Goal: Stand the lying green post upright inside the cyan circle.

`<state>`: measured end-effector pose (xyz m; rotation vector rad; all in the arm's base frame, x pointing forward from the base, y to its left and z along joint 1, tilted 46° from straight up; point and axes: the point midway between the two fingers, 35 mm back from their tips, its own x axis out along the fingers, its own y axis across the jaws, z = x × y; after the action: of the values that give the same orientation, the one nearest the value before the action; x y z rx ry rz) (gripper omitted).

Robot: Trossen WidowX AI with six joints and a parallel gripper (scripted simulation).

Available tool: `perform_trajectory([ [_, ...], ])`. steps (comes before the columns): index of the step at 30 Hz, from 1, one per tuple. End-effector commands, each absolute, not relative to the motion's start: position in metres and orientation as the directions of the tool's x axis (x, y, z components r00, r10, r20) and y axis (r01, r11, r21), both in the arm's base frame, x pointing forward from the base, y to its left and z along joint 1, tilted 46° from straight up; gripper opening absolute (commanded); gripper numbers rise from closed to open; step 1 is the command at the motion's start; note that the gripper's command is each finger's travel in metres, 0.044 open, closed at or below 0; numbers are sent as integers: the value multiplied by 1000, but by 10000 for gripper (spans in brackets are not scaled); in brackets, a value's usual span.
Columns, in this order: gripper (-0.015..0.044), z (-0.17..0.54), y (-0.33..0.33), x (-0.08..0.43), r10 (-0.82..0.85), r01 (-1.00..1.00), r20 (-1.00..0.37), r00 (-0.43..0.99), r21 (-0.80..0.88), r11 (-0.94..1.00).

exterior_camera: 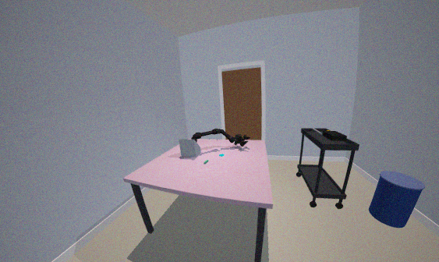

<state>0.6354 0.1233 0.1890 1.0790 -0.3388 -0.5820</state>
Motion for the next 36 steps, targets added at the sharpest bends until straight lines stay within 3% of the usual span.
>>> perform_trajectory([
  [1,374,188,122,636,-597,285,-21,802,892,351],
  [4,295,174,99,641,-596,382,-56,801,814,437],
  [7,233,146,57,647,-597,529,-128,792,631,567],
  [14,233,76,-27,639,-574,637,-344,743,101,764],
  [21,233,6,-103,600,-523,408,-585,620,-330,851],
  [28,233,-49,-155,544,-431,44,-776,461,-465,884],
  [36,233,-101,-193,454,-230,-401,-943,240,-313,861],
])
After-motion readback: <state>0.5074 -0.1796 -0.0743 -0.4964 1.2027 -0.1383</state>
